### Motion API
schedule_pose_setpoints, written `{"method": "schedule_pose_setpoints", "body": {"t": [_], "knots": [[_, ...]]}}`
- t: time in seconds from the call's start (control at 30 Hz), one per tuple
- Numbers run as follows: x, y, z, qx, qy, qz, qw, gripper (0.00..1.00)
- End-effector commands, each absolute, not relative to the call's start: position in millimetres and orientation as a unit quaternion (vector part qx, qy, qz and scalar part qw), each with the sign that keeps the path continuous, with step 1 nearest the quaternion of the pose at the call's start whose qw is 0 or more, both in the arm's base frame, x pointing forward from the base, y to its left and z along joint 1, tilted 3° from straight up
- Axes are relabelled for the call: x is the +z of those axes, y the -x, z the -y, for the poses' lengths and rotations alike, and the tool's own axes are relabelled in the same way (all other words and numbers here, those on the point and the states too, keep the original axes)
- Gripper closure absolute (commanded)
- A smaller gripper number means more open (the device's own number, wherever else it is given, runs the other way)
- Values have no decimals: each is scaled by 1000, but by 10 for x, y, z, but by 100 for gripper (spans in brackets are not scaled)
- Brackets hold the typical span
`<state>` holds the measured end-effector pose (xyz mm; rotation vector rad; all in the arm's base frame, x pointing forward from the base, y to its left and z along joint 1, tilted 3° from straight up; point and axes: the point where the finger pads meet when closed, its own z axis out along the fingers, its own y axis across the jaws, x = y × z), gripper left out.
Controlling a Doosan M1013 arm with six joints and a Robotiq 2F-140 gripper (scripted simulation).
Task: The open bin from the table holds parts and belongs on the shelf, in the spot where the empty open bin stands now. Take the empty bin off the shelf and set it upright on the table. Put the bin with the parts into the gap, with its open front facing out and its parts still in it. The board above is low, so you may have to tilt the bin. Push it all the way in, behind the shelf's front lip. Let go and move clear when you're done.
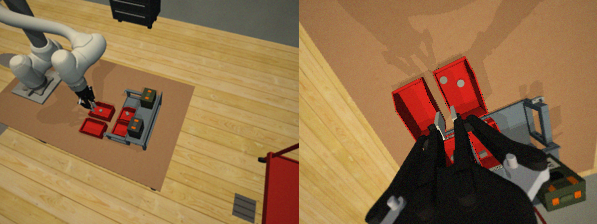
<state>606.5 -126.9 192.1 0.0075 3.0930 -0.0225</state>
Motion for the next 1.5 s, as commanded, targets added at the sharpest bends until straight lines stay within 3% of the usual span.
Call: {"method": "schedule_pose_setpoints", "body": {"t": [0.0,1.47], "knots": [[1915,-6036,1253,-9,-1,-1000,21,76],[1618,-6050,1258,-9,-1,-1000,21,76]]}}
